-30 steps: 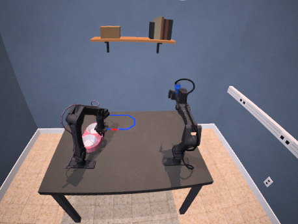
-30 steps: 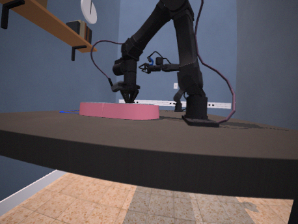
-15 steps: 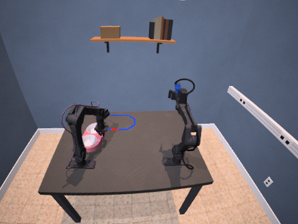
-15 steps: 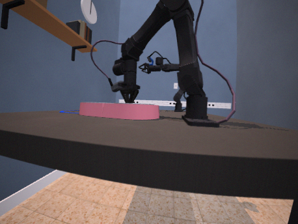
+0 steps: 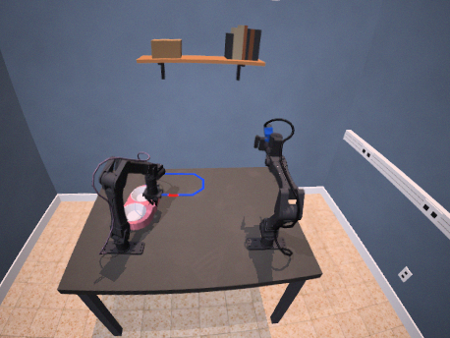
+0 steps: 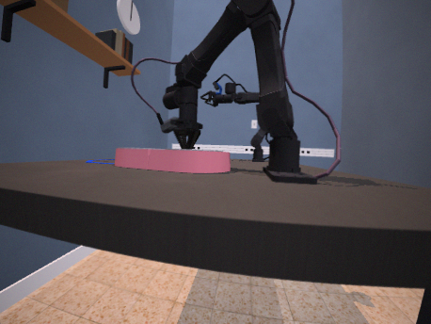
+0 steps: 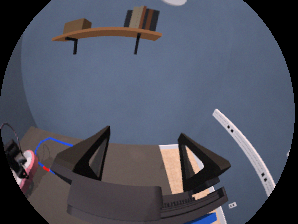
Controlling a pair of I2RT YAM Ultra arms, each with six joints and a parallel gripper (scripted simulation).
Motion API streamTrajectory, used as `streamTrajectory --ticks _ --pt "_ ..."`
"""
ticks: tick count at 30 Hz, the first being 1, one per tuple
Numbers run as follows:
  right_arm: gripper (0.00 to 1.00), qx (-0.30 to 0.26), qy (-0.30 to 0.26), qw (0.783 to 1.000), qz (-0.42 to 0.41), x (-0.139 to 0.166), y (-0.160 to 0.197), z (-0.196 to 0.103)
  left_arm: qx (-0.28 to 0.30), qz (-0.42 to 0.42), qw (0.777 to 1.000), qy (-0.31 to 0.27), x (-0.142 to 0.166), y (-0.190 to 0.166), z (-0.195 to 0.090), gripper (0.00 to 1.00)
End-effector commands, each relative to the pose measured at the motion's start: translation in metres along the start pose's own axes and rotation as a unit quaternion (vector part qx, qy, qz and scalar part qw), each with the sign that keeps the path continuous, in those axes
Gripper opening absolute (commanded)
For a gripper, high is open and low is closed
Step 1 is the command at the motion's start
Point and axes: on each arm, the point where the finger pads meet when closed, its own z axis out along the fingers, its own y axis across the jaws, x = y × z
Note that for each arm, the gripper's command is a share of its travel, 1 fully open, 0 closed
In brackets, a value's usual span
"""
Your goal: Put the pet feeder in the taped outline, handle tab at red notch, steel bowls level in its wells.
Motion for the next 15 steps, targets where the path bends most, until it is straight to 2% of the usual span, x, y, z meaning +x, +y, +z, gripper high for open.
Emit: streamTrajectory --ticks 1,9,12,15 --pt "1.00 0.003 -0.039 0.999 -0.001 -0.030 -0.002 -0.008 0.012 0.040 0.999 -0.022 -0.019 -0.015 -0.005 0.16" --pt "1.00 0.003 -0.039 0.999 -0.001 -0.030 -0.002 -0.008 0.008 0.122 0.993 -0.011 -0.024 -0.026 -0.004 0.16" --pt "1.00 0.003 -0.039 0.999 -0.001 -0.030 -0.002 -0.008 0.011 0.103 0.994 -0.022 -0.030 -0.027 -0.004 0.16" --pt "1.00 0.003 -0.039 0.999 -0.001 -0.030 -0.002 -0.008 0.002 0.161 0.987 -0.015 -0.032 -0.030 -0.004 0.16"
